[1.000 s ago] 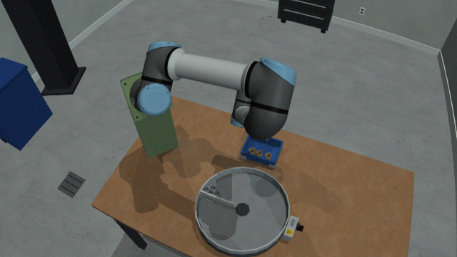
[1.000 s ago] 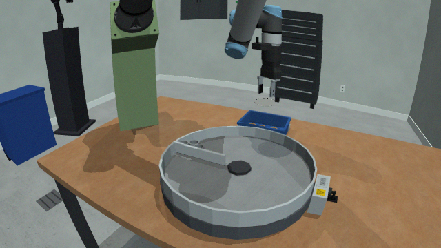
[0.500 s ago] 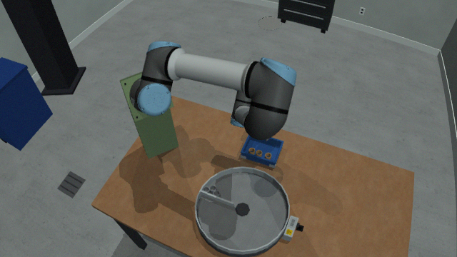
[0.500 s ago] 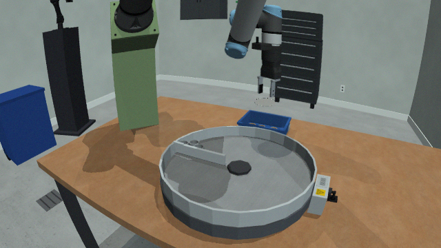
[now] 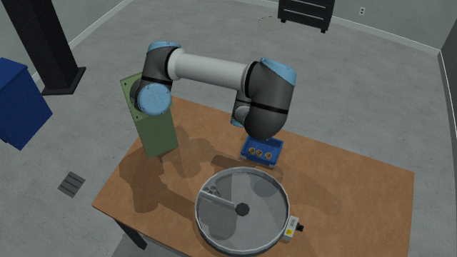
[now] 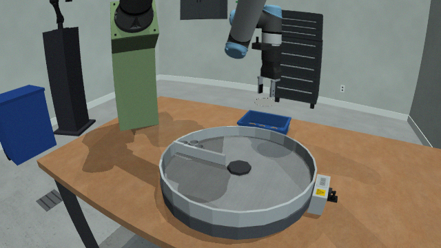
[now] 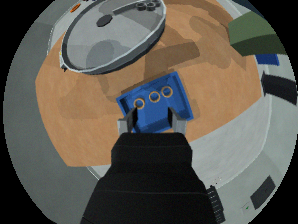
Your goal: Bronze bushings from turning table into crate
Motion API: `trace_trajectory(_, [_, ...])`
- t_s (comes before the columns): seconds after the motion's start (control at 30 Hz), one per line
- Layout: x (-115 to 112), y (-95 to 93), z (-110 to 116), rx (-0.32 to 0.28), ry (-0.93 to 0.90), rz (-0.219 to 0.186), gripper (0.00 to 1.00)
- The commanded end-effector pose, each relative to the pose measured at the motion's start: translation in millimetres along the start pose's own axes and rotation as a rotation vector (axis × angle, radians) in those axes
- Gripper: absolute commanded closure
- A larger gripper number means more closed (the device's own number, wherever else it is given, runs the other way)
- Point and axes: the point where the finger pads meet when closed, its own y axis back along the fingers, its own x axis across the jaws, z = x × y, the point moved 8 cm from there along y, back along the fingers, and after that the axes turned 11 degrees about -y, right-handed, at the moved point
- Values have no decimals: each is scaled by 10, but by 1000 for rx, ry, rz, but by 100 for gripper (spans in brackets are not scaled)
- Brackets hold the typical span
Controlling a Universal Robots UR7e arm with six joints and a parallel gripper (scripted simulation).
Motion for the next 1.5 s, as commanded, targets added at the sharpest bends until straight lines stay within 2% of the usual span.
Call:
trace_trajectory(0.0, [-3,33,4,-1,-236,0,0])
trace_trajectory(0.17, [-3,33,4,-1,-236,0,0])
trace_trajectory(0.2, [-2,11,3,-1,-47,0,0])
trace_trajectory(0.33, [-3,34,5,-1,-238,0,0])
trace_trajectory(0.73, [-3,34,5,-1,-238,0,0])
trace_trajectory(0.77, [-2,11,3,-1,-49,0,0])
trace_trajectory(0.9, [-4,33,4,1,-238,0,0])
trace_trajectory(1.3, [-4,33,4,1,-238,0,0])
trace_trajectory(1.33, [-2,11,3,-1,-50,0,0])
trace_trajectory(1.47, [-4,33,4,1,-240,0,0])
